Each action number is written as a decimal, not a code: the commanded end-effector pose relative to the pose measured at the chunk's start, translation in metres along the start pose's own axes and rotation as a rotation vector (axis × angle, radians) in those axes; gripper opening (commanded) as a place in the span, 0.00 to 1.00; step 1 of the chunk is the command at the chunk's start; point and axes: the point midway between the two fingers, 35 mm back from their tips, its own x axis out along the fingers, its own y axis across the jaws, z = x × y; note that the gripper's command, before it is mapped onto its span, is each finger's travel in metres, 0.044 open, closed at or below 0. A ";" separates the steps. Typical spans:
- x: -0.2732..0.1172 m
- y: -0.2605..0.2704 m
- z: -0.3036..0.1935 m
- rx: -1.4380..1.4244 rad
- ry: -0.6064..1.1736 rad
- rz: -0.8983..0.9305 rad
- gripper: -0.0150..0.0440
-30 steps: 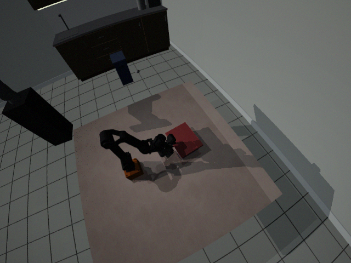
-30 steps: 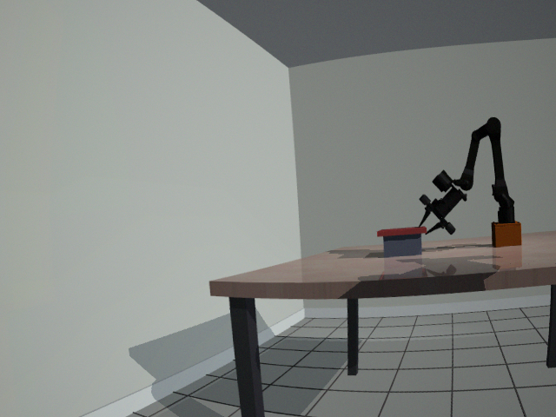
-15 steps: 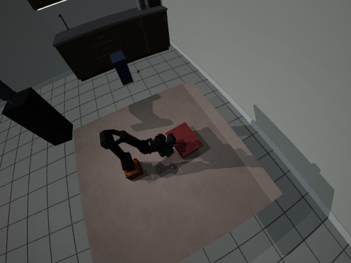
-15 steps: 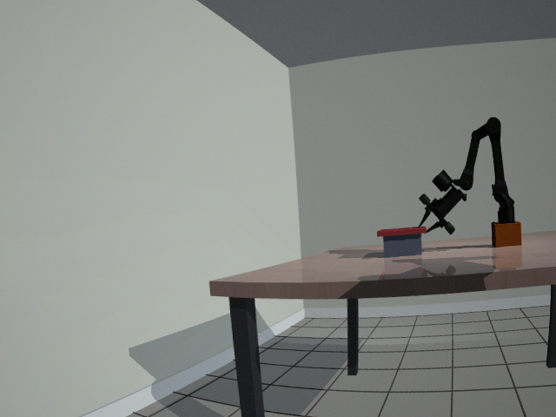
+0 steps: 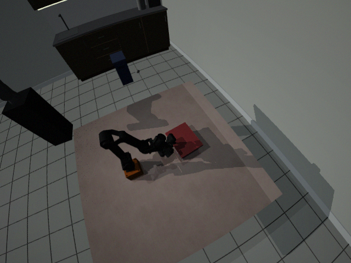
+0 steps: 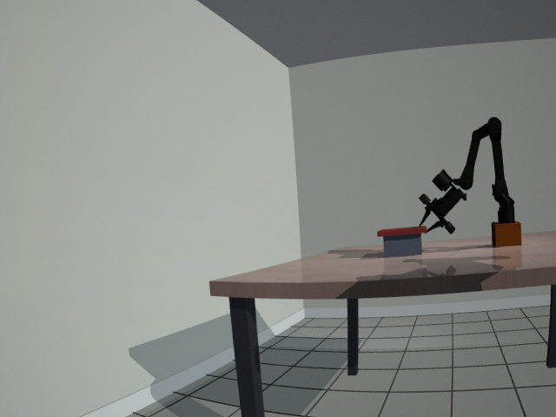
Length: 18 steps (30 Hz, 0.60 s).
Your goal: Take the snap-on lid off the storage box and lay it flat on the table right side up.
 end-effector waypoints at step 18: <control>-0.004 0.004 0.000 -0.001 0.000 0.003 0.25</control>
